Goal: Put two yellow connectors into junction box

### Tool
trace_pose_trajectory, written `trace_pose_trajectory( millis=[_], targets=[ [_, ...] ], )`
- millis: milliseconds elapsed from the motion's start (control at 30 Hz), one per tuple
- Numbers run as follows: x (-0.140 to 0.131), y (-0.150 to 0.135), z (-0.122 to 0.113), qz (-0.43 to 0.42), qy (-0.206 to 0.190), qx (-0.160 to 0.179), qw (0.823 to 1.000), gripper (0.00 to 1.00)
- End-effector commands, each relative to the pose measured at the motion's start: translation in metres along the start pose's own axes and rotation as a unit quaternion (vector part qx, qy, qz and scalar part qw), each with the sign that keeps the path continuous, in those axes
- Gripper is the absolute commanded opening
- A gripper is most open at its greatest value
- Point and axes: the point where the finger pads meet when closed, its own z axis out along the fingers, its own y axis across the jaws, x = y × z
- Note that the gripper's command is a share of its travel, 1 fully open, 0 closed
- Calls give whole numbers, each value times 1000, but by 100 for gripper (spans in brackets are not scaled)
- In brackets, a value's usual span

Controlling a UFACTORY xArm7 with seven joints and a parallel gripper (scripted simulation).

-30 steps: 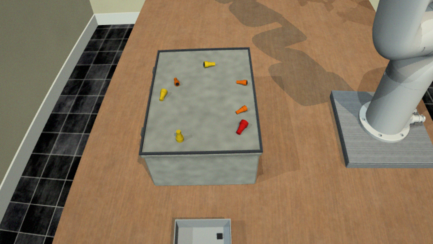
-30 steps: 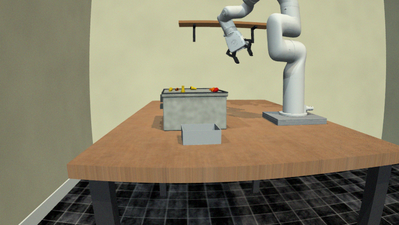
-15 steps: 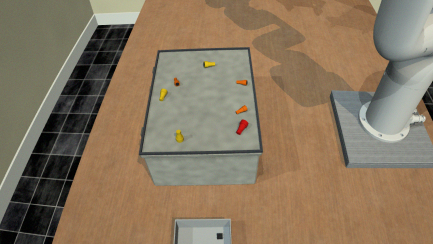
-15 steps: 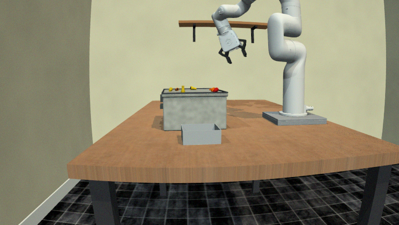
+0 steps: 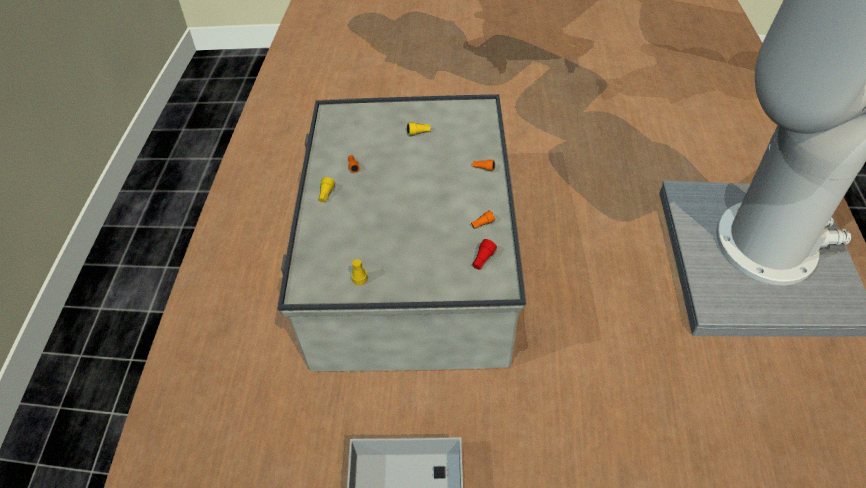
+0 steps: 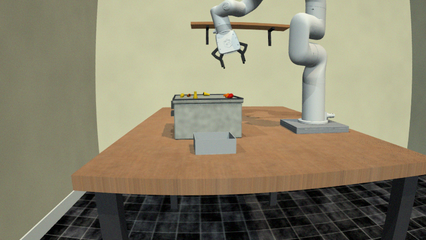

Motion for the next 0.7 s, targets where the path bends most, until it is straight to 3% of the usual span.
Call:
trace_pose_trajectory(
  millis=[0, 100, 167, 233, 667],
  targets=[
    [-52, -30, 1, -74, 13, 27, 997, 100],
    [-84, -40, 5, -117, 20, 38, 992, 100],
    [-84, -40, 5, -117, 20, 38, 992, 100],
    [-122, -50, 11, -169, 29, 51, 984, 100],
    [-253, -52, 48, -342, 62, 90, 933, 100]
  ],
)
